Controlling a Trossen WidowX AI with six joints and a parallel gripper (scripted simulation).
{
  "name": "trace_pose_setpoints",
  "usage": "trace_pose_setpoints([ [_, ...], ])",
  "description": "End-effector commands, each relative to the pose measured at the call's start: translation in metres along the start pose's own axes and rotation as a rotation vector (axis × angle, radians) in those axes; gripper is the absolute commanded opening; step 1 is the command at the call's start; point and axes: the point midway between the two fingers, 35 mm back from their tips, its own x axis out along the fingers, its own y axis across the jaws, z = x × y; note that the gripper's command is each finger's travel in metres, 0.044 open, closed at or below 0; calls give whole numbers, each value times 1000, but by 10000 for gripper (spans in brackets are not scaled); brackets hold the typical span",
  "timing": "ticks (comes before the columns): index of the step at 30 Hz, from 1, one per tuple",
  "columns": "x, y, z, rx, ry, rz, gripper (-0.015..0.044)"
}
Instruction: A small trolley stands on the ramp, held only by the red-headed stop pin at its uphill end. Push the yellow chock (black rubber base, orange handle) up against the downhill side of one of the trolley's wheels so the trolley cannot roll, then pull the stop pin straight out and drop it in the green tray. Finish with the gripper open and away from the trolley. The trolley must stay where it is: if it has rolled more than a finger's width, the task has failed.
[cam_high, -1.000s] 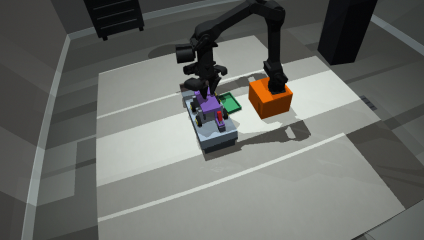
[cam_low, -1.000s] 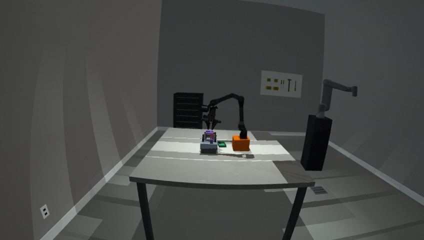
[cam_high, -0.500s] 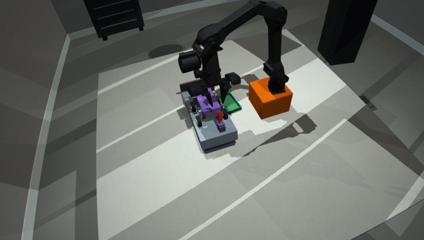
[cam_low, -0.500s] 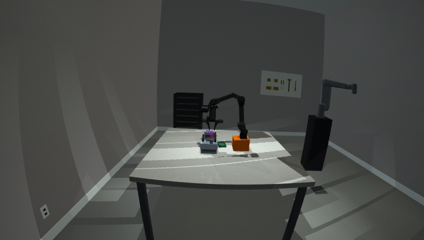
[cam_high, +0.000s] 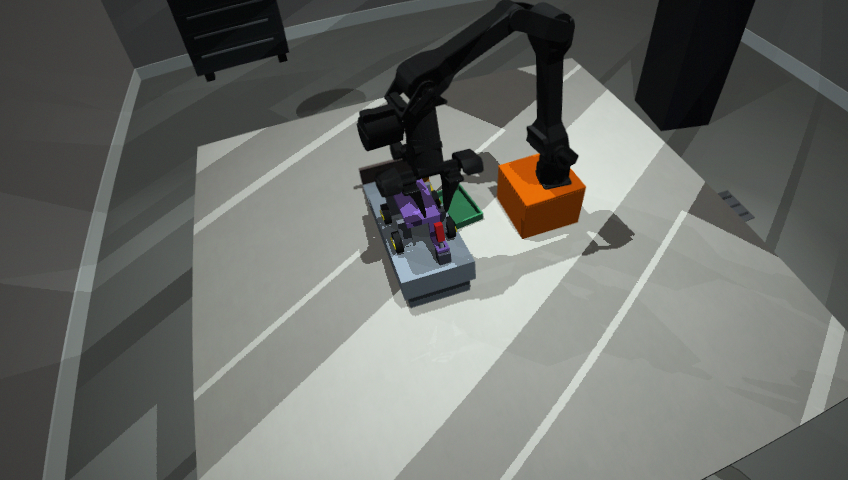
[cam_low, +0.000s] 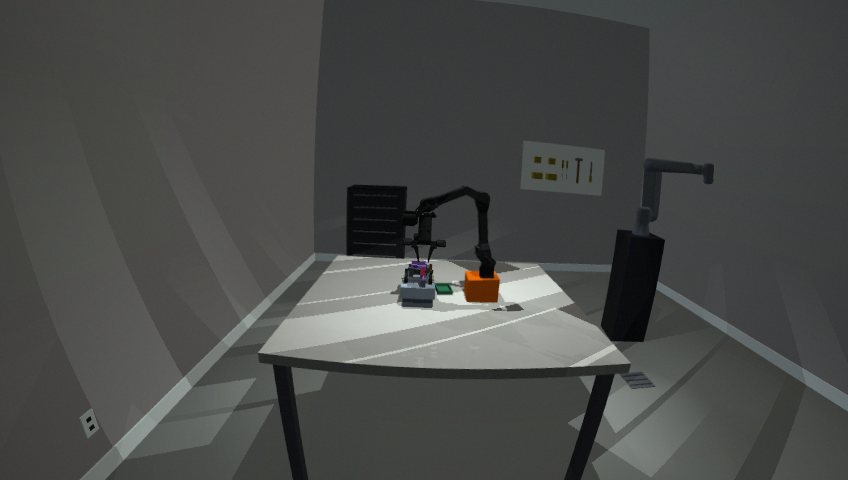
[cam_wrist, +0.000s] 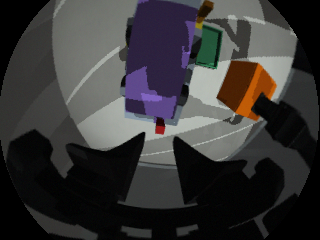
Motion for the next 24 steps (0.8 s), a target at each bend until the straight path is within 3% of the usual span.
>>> trace_pose_setpoints([
  [1,7,-1,-1,3,3,-5,190],
  [24,36,-1,-1,3,4,-5,190],
])
